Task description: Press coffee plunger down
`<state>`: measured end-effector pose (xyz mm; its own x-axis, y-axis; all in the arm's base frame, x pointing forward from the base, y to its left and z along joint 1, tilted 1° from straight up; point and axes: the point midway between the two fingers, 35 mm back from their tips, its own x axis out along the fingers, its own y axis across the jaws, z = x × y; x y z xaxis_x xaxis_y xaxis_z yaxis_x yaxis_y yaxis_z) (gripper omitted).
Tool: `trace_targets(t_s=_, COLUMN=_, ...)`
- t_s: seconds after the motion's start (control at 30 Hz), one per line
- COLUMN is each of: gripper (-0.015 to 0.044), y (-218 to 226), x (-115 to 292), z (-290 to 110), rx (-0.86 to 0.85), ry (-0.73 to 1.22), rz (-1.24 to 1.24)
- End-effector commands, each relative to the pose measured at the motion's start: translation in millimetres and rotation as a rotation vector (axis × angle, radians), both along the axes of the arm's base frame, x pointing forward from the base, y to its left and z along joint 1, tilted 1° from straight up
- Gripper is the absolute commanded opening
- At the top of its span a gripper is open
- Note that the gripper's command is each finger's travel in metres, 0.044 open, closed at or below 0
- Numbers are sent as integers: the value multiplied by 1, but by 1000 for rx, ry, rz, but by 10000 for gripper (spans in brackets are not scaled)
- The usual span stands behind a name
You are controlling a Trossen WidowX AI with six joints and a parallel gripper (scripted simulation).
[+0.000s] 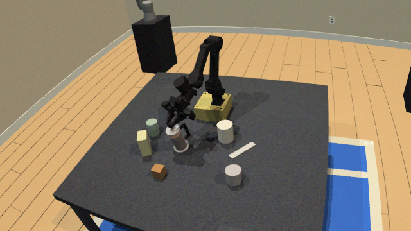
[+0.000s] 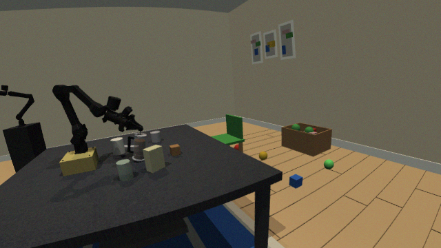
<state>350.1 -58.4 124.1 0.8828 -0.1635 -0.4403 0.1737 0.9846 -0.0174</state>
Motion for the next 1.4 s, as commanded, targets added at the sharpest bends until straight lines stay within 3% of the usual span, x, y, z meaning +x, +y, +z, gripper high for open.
trace_targets(t_s=0.0, gripper=125, y=0, x=-1, z=-9, rx=0, ry=36, rz=3)
trace_targets(t_s=0.97, gripper=125, y=-1, x=3, z=-2, rx=2, ry=14, rz=0)
trace_targets(t_s=1.37, gripper=440, y=-1, x=3, z=-2, rx=2, ry=14, rz=0)
